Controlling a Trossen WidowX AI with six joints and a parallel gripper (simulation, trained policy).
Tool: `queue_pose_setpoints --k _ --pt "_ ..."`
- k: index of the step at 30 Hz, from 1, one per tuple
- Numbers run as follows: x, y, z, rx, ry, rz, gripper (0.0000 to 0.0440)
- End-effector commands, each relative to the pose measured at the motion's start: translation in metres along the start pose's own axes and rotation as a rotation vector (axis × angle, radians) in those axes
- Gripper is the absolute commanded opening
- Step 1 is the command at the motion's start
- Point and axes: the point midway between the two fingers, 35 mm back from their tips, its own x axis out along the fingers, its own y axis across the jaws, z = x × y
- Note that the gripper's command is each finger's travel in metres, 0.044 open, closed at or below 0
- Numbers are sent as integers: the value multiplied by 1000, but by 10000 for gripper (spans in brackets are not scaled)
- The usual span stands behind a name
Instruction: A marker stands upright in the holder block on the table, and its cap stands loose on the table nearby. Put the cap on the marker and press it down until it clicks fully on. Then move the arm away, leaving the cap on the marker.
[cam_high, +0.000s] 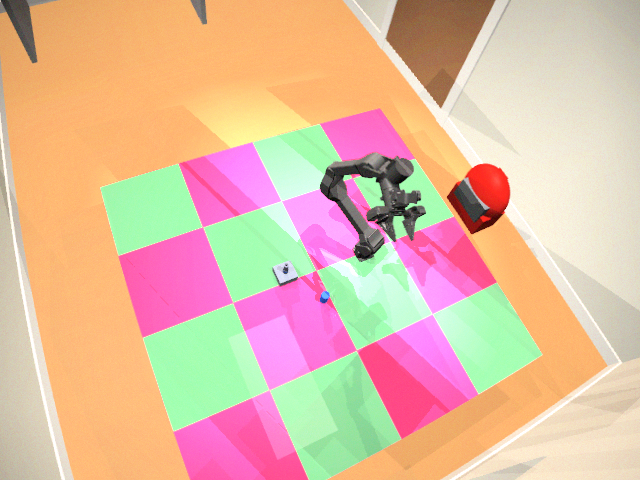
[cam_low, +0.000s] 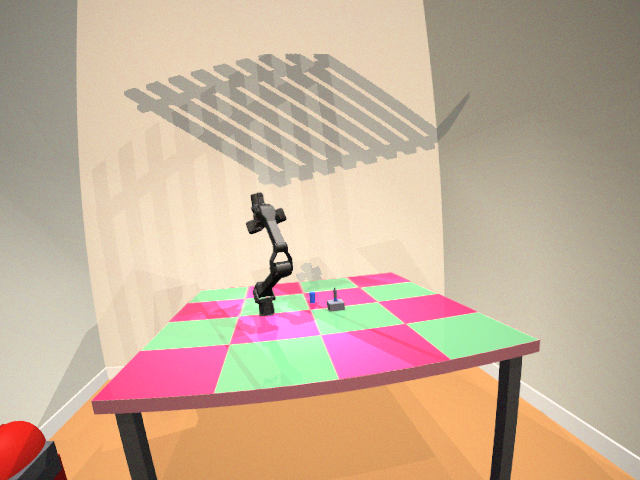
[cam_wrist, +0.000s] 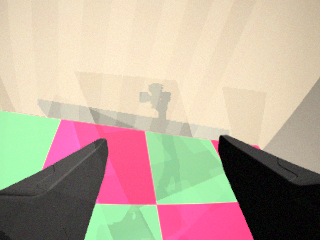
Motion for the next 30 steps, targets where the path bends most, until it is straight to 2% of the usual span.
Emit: queue_pose_setpoints --k 1,30 --pt "7 6 -4 0 40 5 313" --pt "54 30 -37 40 354 4 317"
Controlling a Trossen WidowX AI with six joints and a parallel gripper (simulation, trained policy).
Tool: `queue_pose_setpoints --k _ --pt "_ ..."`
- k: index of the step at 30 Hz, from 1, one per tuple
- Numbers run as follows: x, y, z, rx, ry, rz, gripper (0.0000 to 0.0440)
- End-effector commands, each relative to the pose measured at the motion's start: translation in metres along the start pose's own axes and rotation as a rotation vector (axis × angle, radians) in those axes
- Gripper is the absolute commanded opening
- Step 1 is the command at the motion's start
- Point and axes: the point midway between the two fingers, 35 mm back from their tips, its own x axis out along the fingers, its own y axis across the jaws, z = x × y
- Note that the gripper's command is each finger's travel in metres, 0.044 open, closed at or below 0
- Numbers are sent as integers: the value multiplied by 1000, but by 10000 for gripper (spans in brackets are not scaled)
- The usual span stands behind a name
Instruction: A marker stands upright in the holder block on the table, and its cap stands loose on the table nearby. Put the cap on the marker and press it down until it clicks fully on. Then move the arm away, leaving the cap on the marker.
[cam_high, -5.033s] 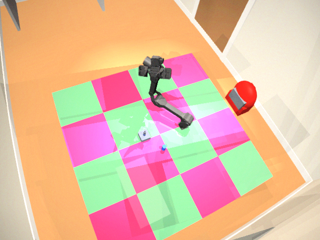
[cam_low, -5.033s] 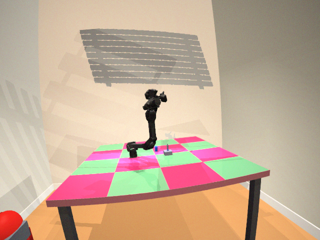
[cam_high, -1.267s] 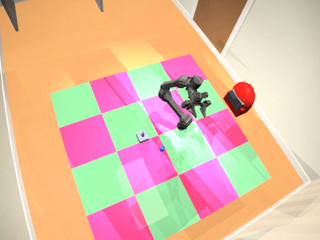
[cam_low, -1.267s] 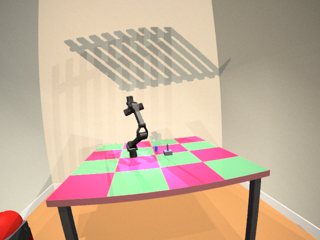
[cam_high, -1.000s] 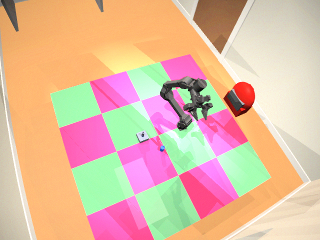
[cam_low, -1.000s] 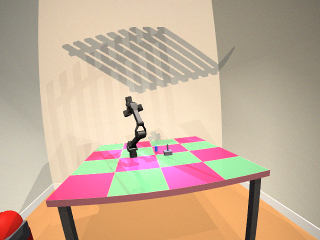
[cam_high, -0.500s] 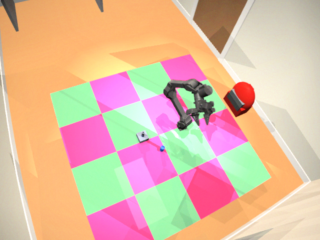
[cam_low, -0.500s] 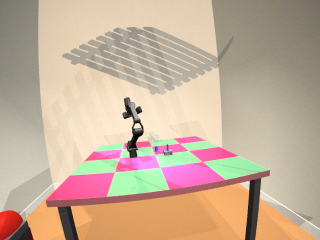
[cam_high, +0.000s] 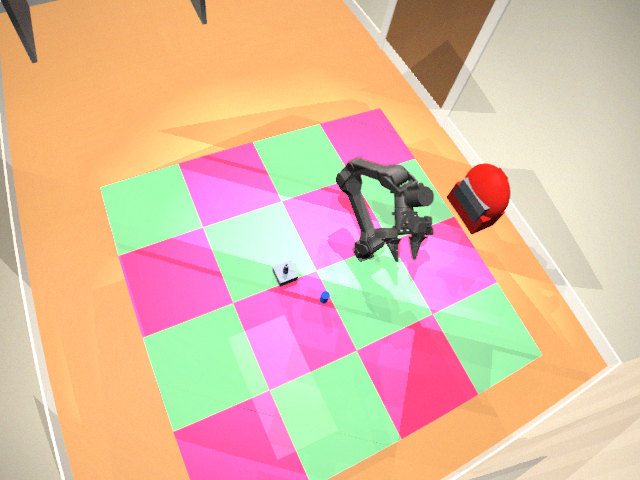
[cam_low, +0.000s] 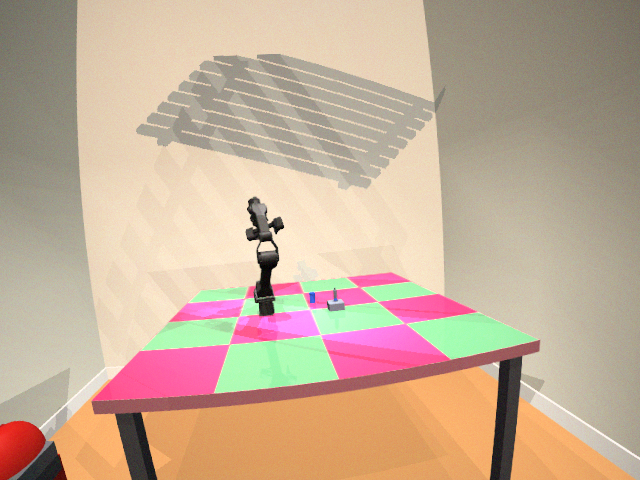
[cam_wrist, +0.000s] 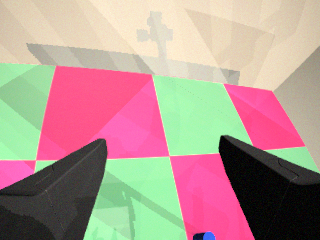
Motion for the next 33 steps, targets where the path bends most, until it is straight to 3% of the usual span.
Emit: queue_pose_setpoints --k 1,33 --pt "7 2 -3 13 41 1 317" --pt "64 0 -27 162 364 -10 320"
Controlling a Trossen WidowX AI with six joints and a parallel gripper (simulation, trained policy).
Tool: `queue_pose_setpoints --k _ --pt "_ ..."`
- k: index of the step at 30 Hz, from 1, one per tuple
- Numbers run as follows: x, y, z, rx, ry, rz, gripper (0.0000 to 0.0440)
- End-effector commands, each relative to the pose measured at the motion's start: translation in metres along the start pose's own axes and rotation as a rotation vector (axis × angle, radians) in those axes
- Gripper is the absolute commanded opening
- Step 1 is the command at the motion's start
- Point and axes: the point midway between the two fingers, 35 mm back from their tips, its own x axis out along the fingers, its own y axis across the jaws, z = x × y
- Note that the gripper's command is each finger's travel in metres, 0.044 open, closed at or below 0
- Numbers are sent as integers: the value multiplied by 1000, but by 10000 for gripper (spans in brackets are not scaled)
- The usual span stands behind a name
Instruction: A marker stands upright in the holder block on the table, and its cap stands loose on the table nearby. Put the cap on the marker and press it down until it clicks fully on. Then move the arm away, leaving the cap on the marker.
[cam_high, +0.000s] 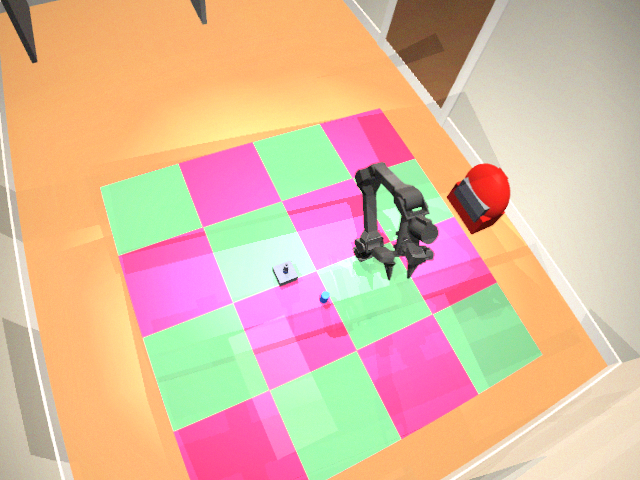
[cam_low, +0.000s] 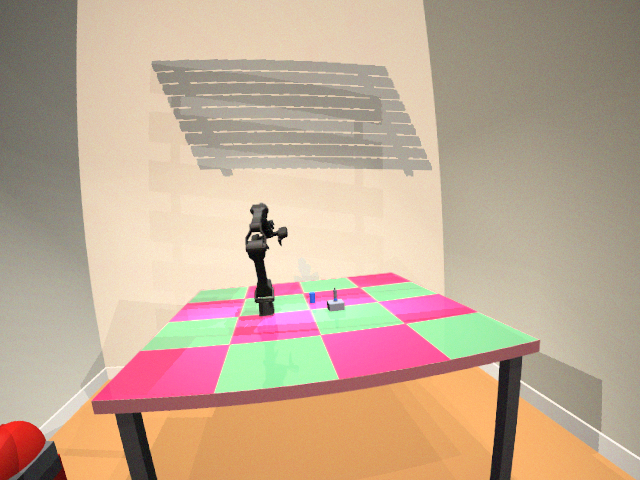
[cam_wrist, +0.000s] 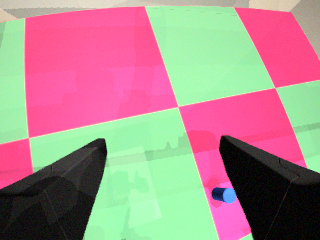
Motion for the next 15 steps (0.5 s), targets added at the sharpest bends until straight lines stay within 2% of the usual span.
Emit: queue_pose_setpoints --k 1,15 --pt "6 -1 -1 25 34 3 320" --pt "31 -10 -4 115 156 6 322"
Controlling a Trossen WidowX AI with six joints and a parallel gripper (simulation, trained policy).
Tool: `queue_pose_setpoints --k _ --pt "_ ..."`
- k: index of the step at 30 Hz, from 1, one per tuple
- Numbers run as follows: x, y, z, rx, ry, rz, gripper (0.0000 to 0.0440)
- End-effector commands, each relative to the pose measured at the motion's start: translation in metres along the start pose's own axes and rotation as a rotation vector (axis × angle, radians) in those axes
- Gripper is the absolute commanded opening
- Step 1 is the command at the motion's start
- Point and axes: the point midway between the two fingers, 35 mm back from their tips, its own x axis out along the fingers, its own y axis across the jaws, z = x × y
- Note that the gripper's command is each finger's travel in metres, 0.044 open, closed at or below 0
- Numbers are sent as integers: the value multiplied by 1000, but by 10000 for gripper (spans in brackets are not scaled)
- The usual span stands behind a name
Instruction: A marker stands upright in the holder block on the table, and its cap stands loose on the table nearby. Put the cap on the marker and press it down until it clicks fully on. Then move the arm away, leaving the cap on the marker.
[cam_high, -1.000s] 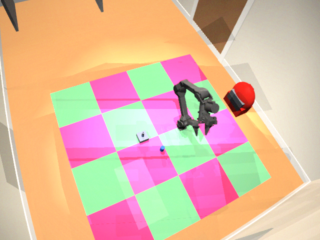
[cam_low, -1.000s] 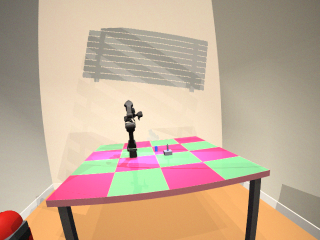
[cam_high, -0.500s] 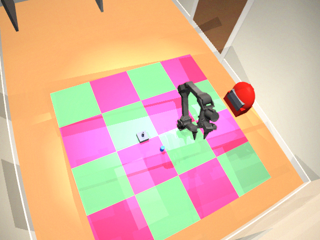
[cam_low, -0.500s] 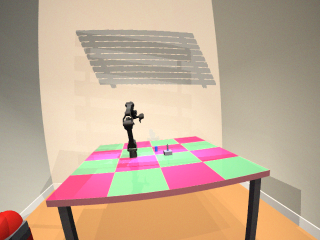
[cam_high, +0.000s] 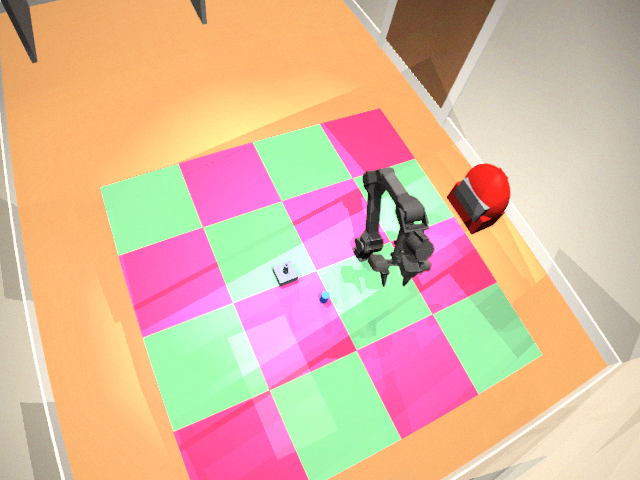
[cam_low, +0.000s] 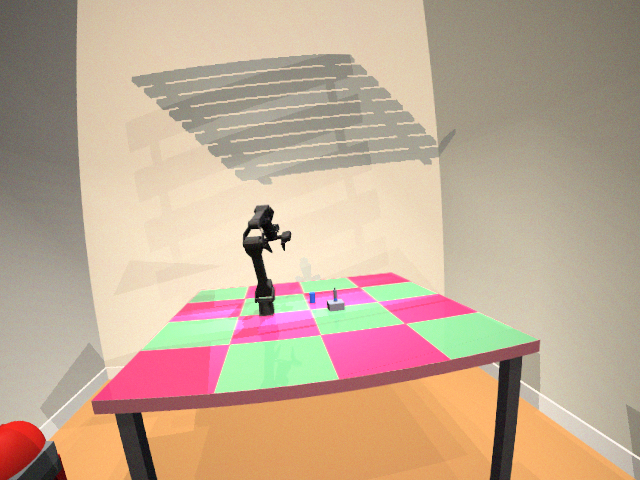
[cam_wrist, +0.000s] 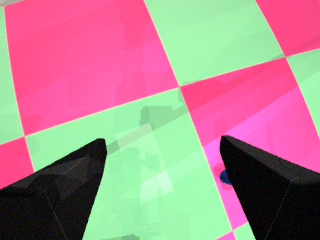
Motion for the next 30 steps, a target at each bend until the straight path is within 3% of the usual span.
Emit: queue_pose_setpoints --k 1,30 --pt "6 -2 0 28 29 4 322" --pt "50 -32 -1 232 235 22 323"
